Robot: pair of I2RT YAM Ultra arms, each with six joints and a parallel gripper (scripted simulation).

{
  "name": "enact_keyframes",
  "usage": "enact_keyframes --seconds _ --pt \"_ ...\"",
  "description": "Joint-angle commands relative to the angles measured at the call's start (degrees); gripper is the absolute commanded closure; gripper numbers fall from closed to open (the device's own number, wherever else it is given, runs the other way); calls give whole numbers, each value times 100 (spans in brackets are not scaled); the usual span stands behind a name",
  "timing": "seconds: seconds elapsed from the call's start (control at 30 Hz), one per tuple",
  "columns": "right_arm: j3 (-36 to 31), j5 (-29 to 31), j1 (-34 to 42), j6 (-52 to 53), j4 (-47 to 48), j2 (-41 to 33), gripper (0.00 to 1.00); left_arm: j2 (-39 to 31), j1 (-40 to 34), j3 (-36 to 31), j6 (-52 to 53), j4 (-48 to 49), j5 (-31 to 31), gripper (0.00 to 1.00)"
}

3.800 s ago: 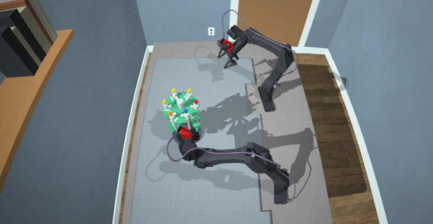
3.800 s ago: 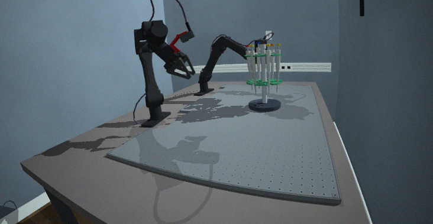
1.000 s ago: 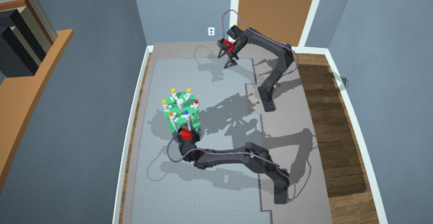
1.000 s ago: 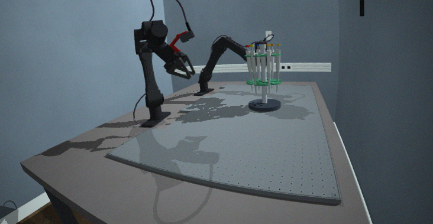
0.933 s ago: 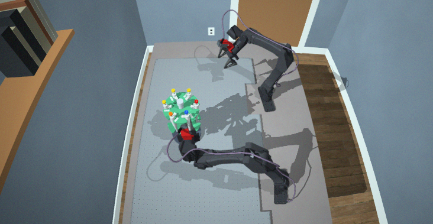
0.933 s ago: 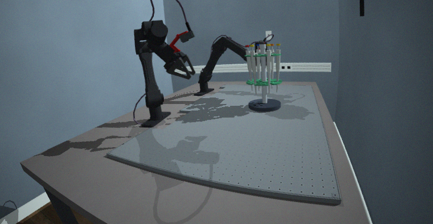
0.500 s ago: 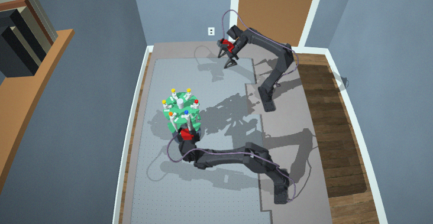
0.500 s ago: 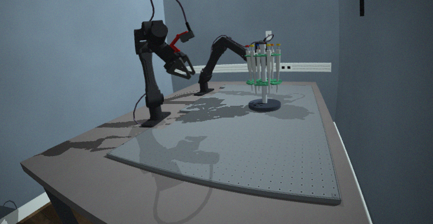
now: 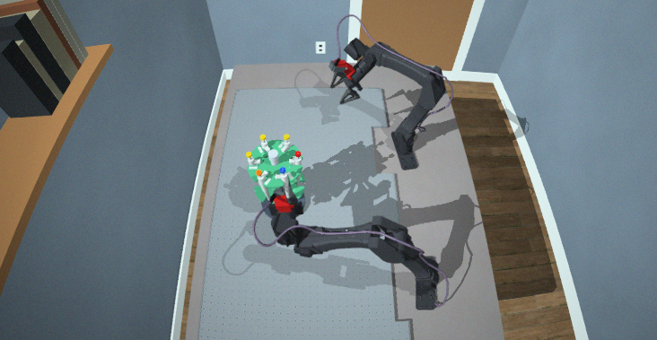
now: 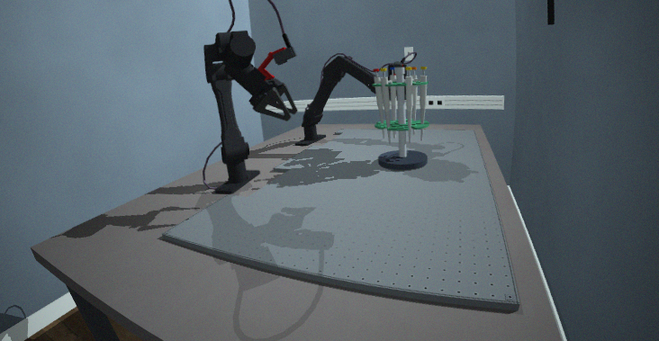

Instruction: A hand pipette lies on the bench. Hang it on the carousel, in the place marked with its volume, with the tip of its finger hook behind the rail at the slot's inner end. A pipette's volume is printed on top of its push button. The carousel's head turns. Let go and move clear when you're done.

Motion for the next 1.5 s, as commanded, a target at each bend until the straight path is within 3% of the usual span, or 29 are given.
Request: enact_keyframes --seconds 0.0,1.47 --pt "140 -121 -48 -28 82 1 0 14 -20 97 -18 183 46 88" --pt "140 -121 -48 -28 82 1 0 -49 -29 23 -29 214 36 88"
